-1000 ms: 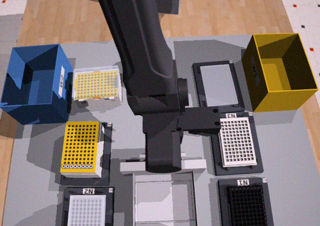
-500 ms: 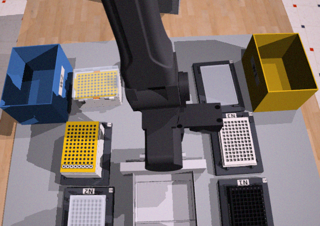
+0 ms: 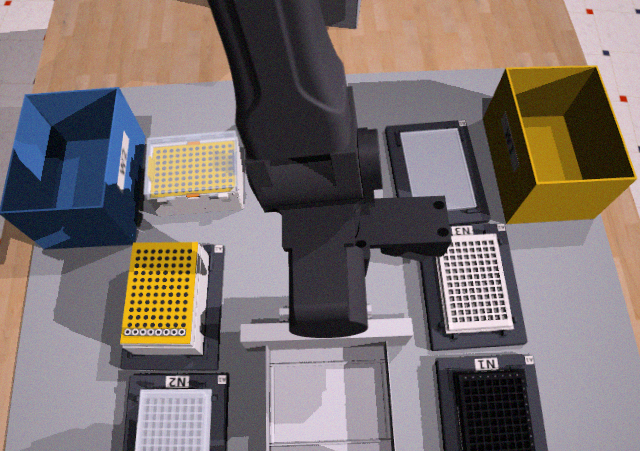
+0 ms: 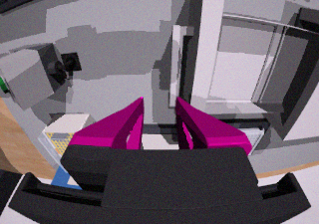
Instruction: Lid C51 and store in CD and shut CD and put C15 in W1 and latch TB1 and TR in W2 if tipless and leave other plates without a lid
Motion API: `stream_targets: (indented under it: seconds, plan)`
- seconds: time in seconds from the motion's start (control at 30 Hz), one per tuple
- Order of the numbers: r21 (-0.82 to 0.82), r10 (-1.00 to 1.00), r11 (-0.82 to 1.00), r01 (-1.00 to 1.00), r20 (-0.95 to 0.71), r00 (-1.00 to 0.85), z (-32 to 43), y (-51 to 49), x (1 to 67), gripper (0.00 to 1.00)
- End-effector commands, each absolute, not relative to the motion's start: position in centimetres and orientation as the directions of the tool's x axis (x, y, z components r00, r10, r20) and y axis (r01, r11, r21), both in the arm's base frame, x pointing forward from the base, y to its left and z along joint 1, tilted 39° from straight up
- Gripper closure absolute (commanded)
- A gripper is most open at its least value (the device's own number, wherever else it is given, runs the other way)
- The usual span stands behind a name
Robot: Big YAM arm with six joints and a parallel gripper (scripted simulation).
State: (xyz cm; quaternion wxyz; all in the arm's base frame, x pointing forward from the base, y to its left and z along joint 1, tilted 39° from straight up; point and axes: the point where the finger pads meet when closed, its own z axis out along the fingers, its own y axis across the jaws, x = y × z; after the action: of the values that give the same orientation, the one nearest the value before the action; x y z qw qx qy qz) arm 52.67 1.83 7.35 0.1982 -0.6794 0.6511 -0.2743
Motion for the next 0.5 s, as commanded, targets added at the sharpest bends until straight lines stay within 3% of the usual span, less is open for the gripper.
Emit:
stream_targets:
  seconds: [0.0,0.47]
  plan:
    - [-0.635,-0.995,-0.068,-0.769,0.105,0.001,8.5,2.5,52.0,0.7]
    - [-0.635,-0.995,-0.07,-0.769,0.105,0.005,9.7,2.8,50.9,0.7]
